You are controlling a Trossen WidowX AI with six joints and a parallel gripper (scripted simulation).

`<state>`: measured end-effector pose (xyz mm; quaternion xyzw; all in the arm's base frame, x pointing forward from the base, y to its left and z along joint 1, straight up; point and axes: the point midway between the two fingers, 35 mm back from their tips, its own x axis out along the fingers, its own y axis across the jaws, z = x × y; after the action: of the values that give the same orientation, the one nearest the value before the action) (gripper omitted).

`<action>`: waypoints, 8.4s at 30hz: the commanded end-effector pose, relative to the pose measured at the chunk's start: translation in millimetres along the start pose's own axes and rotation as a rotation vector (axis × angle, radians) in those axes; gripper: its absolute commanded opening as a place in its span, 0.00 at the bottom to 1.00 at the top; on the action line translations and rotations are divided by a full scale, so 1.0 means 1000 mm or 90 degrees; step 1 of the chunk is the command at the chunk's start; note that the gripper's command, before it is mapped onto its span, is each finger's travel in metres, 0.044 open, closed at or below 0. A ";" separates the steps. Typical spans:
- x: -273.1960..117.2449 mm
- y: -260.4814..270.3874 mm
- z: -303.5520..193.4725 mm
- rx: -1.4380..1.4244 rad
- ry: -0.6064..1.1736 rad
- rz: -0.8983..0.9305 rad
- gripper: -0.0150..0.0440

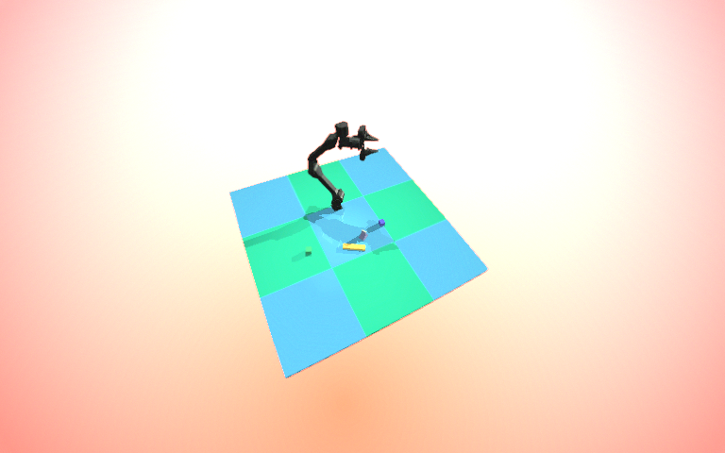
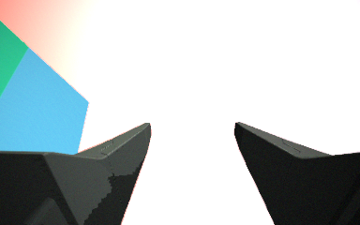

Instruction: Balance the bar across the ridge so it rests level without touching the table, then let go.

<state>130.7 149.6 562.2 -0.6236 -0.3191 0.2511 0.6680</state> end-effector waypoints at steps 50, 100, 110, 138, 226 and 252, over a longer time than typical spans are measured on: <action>0.055 0.294 -0.243 0.292 0.507 0.579 0.79; -0.073 0.477 -0.306 0.622 0.726 0.858 0.79; -0.074 0.492 -0.307 0.622 0.726 0.858 0.79; -0.076 0.500 -0.307 0.618 0.724 0.861 0.61; -0.019 0.396 -0.221 0.121 0.173 1.047 0.25; -0.015 0.430 -0.226 0.118 0.170 1.047 0.25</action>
<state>314.7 27.5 136.6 -0.6255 0.3428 0.6040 0.3556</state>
